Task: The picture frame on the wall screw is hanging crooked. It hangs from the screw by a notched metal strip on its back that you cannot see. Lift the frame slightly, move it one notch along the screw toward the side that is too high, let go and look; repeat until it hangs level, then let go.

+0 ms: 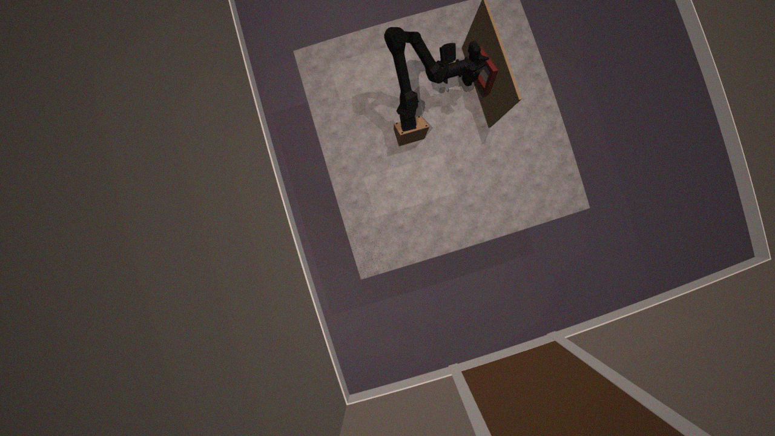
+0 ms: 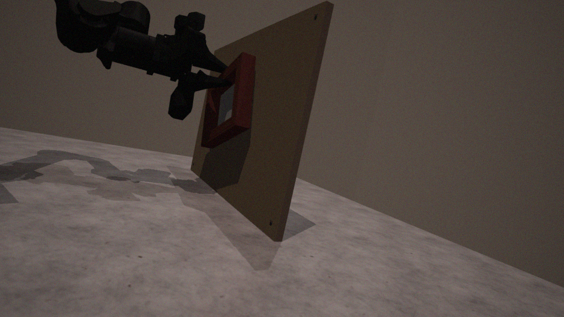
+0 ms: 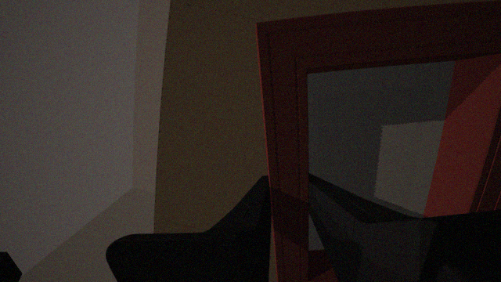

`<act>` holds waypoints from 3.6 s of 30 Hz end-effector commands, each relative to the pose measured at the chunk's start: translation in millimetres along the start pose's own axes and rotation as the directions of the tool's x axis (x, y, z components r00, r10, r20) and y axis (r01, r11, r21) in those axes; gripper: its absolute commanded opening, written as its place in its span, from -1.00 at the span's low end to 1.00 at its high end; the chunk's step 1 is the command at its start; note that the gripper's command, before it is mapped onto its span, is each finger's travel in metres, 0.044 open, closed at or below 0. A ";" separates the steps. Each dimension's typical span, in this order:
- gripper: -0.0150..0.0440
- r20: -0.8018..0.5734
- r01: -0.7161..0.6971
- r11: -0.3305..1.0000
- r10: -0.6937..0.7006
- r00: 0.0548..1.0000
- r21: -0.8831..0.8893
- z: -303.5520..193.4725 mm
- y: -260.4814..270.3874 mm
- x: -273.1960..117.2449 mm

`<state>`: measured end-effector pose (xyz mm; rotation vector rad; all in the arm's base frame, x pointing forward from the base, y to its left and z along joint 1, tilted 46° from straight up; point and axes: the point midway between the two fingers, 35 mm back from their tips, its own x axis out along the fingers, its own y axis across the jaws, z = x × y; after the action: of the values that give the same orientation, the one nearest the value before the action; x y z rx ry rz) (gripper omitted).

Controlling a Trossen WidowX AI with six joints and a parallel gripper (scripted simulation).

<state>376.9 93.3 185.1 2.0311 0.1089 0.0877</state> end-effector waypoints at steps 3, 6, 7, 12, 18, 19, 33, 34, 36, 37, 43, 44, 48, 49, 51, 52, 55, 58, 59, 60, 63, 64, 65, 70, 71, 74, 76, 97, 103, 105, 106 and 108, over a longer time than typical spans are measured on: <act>-0.49 0.009 -0.011 1.000 0.011 1.000 0.004 1.8 0.3 0.0; -0.49 0.009 -0.011 1.000 0.011 1.000 0.004 1.7 -0.7 0.0; -0.49 0.009 -0.011 1.000 0.011 1.000 0.004 1.7 -1.0 0.0; -0.49 0.008 -0.010 1.000 0.010 1.000 0.003 1.5 -2.4 0.1; -0.49 0.004 -0.004 1.000 0.004 1.000 0.000 0.9 -2.4 0.2; -0.49 0.004 -0.004 1.000 0.004 1.000 0.000 0.9 -2.4 0.2; -0.49 0.006 -0.005 0.998 0.004 1.000 0.058 1.2 -3.5 0.2; -0.49 0.006 -0.005 0.998 0.004 1.000 0.069 1.3 -3.4 0.3; -0.49 0.005 -0.005 0.996 0.004 1.000 0.084 1.4 -3.3 0.3; -0.49 0.005 -0.005 0.996 0.004 1.000 0.084 1.4 -3.3 0.3; -0.49 0.005 -0.005 0.994 0.004 1.000 0.113 1.7 -3.3 0.3; -0.49 0.005 -0.005 0.993 0.005 1.000 0.120 1.7 -3.3 0.4; -0.49 0.005 -0.005 0.991 0.005 1.000 0.136 1.8 -3.2 0.4; -0.49 0.005 -0.005 0.991 0.005 1.000 0.136 1.8 -3.2 0.4; -0.49 0.005 -0.005 0.988 0.005 1.000 0.157 1.8 -3.1 0.4; -0.49 0.005 -0.005 0.988 0.005 1.000 0.157 1.8 -3.1 0.4; -0.49 0.005 -0.006 0.985 0.005 1.000 0.172 1.9 -3.0 0.5; -0.49 0.005 -0.006 0.982 0.005 1.000 0.188 2.0 -2.9 0.5; -0.49 0.005 -0.006 0.981 0.005 1.000 0.195 2.0 -2.9 0.5; -0.49 0.005 -0.006 0.979 0.005 1.000 0.203 2.0 -2.8 0.5; -0.49 0.005 -0.006 0.977 0.005 1.000 0.213 2.1 -2.8 0.5; -0.49 0.004 -0.006 0.975 0.005 1.000 0.223 2.1 -2.7 0.5; -0.49 0.004 -0.006 0.975 0.005 1.000 0.223 2.1 -2.7 0.5; -0.49 0.004 -0.006 0.967 0.005 1.000 0.254 2.2 -2.6 0.6; -0.49 0.004 -0.006 0.967 0.005 1.000 0.254 2.2 -2.6 0.6; -0.49 0.004 -0.006 0.963 0.005 1.000 0.269 2.3 -2.5 0.6; -0.49 0.004 -0.006 0.959 0.005 1.000 0.284 2.4 -2.4 0.6; 0.13 0.007 -0.008 0.944 0.006 1.000 0.331 2.9 -2.2 0.7; 0.39 0.007 -0.008 0.944 0.006 1.000 0.331 2.9 -2.2 0.7; 0.39 0.007 -0.008 0.950 0.006 1.000 0.313 1.2 -1.5 -5.5; 0.39 0.008 -0.008 0.957 0.006 1.000 0.289 -0.6 -0.9 -13.2; 0.39 0.008 -0.008 0.973 0.006 1.000 0.230 -3.8 -0.1 -32.6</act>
<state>366.8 92.7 183.8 2.3273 0.1160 0.0691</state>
